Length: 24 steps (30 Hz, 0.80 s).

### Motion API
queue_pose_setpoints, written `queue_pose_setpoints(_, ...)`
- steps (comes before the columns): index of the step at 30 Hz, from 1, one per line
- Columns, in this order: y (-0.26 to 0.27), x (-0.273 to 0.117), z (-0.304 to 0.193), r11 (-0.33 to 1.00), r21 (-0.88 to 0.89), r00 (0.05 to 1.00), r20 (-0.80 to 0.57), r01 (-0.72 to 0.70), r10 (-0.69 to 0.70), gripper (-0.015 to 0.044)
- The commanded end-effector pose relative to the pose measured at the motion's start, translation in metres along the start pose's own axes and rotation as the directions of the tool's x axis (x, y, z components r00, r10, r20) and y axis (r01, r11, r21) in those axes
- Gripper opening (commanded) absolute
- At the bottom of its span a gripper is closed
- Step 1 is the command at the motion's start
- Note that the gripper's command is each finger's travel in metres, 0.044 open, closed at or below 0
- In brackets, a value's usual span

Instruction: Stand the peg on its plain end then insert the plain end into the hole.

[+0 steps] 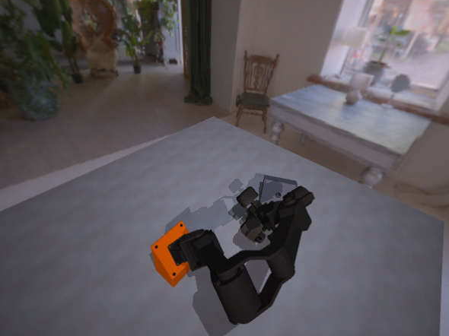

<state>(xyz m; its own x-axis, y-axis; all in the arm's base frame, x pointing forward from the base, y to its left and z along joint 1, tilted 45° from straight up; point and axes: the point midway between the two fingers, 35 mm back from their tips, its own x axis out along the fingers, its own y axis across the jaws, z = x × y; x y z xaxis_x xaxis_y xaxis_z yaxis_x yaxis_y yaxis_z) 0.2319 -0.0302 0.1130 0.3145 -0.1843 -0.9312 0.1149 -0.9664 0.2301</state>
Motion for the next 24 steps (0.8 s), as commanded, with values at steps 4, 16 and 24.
queue_pose_setpoints(4,0.001,0.001,-0.006,0.999,0.017,0.998,-0.053,0.036,-0.035,0.0)
queue_pose_setpoints(16,0.004,0.002,-0.016,0.995,0.039,0.986,-0.144,0.086,-0.08,0.0)
queue_pose_setpoints(24,0.007,0.002,-0.023,0.992,0.048,0.973,-0.208,0.115,-0.103,0.0)
